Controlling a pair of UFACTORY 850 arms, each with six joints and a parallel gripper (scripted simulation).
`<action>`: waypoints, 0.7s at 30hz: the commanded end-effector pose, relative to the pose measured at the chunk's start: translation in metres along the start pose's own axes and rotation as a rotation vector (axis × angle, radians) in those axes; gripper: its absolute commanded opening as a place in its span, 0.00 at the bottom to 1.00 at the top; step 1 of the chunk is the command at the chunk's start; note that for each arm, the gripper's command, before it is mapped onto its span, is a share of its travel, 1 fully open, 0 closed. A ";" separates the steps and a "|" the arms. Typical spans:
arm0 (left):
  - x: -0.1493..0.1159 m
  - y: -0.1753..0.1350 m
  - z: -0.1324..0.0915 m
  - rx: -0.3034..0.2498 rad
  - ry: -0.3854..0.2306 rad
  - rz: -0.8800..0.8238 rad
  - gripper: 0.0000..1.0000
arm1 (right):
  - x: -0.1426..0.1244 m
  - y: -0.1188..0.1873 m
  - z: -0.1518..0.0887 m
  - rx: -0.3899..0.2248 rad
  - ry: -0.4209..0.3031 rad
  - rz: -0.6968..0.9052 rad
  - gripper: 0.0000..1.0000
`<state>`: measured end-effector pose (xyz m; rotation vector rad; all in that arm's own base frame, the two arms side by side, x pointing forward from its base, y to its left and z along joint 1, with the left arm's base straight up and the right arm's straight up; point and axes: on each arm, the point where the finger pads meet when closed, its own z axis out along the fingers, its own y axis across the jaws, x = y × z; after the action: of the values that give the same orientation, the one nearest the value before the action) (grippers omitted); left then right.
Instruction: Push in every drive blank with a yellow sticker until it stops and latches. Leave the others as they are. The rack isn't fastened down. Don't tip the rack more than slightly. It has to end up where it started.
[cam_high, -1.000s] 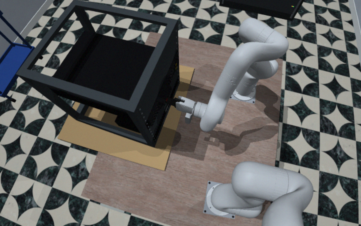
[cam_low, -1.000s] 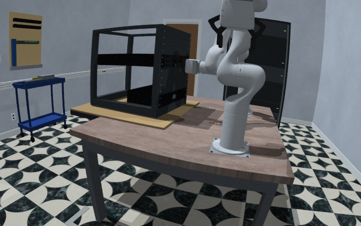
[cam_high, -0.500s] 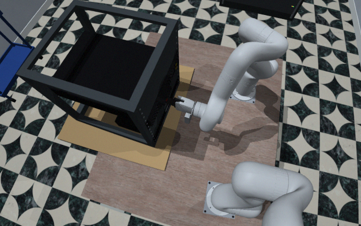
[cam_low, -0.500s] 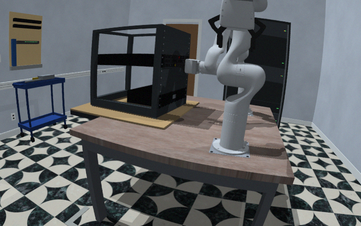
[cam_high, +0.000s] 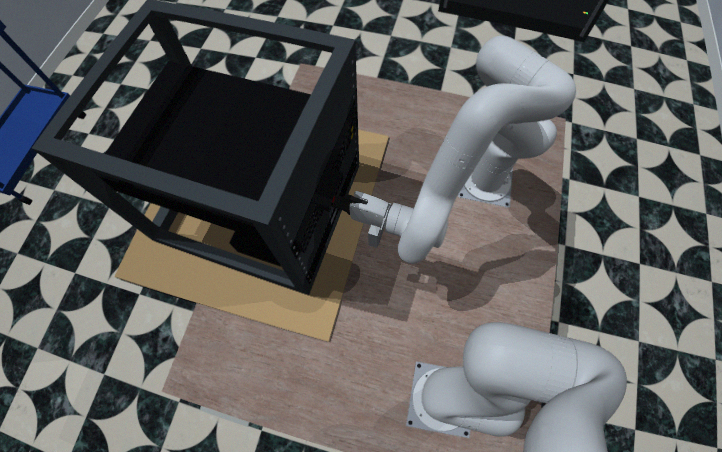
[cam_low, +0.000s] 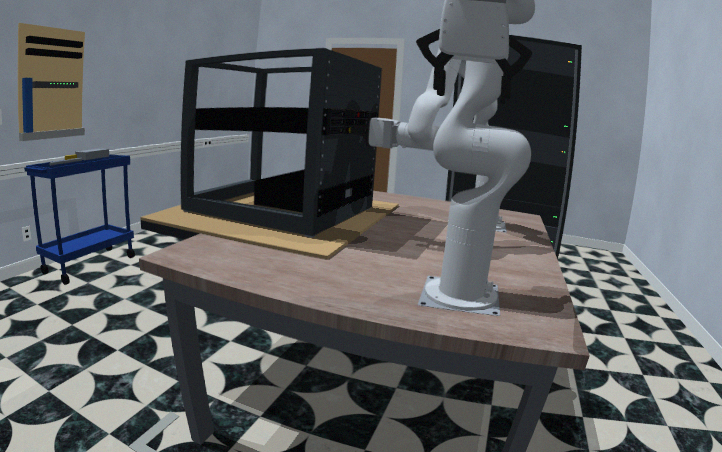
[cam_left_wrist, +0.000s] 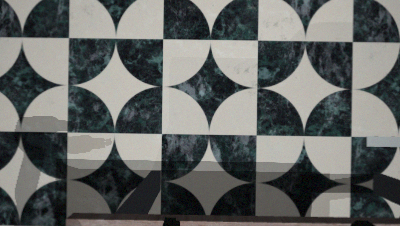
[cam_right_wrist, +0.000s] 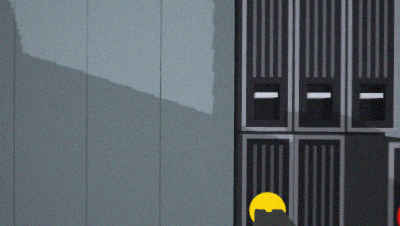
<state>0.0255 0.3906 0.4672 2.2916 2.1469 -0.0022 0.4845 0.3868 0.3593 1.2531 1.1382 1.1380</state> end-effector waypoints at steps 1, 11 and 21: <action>0.000 0.000 -0.001 0.000 0.002 0.000 1.00 | 0.000 0.001 0.001 -0.003 0.000 0.002 0.00; 0.000 0.000 -0.001 0.000 0.002 0.000 1.00 | 0.000 0.001 0.002 -0.003 0.000 0.002 0.00; 0.000 0.000 -0.001 0.000 0.002 0.000 1.00 | 0.000 0.001 0.004 -0.003 0.000 0.002 0.00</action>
<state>0.0255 0.3906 0.4672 2.2916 2.1469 -0.0022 0.4881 0.3865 0.3593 1.2531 1.1382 1.1380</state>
